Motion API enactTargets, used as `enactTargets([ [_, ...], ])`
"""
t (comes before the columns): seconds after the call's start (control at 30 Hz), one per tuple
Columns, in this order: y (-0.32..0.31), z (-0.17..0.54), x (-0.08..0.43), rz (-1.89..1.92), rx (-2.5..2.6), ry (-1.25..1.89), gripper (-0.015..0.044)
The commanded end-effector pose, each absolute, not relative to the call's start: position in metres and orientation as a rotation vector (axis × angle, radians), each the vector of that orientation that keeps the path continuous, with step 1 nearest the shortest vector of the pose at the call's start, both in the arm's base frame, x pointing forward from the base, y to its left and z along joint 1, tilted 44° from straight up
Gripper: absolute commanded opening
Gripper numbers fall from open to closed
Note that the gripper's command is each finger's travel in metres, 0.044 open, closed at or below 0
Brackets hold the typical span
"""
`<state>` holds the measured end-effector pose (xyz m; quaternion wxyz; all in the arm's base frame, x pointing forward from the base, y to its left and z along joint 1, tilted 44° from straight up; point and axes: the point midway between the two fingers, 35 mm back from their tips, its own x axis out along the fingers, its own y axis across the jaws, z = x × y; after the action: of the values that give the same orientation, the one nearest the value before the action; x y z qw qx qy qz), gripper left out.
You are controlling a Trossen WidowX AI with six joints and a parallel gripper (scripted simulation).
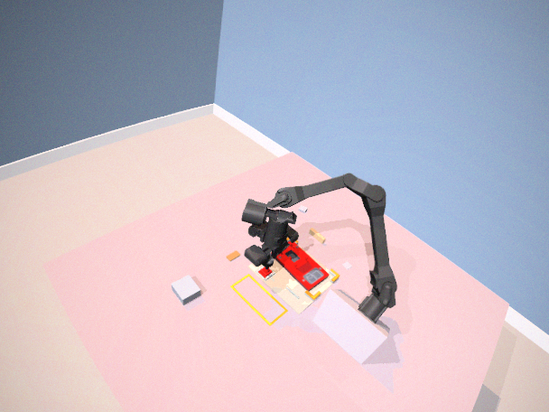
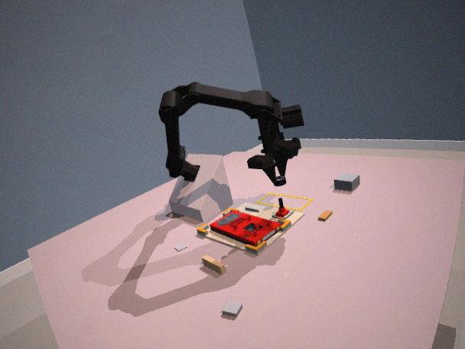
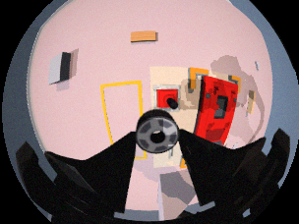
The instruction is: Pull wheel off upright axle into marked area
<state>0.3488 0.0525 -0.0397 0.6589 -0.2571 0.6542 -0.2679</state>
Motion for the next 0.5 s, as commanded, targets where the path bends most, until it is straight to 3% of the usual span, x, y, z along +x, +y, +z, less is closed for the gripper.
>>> enactTargets([
  [0.0, 0.068, -0.054, 0.337, -0.602, -0.584, 1.487, 0.0],
  [0.47, 0.102, -0.082, 0.305, -0.606, -0.58, 1.484, 0.0],
])
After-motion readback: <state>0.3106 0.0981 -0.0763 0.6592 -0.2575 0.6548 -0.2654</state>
